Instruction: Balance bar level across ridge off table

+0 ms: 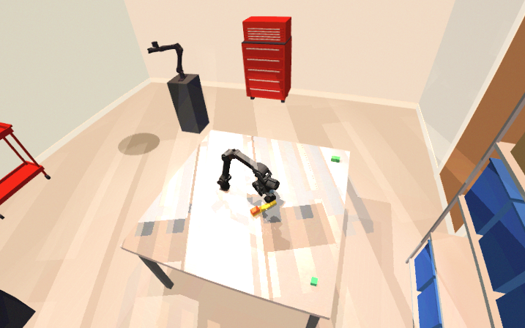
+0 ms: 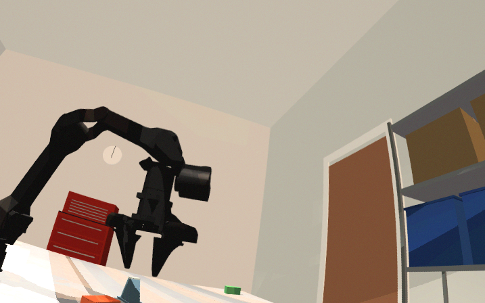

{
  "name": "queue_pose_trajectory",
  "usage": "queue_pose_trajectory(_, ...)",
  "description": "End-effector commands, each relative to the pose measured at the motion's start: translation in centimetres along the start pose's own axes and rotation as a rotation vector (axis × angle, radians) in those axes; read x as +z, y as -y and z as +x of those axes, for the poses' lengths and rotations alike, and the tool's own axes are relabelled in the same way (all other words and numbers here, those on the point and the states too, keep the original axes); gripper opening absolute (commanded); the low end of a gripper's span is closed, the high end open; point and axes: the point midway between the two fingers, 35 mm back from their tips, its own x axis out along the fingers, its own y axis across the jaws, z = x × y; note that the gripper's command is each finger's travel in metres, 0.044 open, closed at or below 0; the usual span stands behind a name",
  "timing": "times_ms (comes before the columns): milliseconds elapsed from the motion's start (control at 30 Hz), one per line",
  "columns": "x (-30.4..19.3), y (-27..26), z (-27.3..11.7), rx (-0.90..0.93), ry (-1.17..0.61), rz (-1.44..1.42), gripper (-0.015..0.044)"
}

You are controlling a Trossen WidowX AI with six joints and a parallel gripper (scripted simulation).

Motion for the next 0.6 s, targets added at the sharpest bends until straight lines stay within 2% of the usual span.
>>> queue_pose_trajectory(0, -0.1, -0.2, 2.3, 0.012, -0.009, -0.006, 0.0315)
queue_pose_trajectory(200, -0.2, -0.4, 6.0, 0.013, -0.009, -0.006, 0.0315)
queue_pose_trajectory(567, -0.3, -0.4, 7.1, 0.013, -0.009, -0.006, 0.0315)
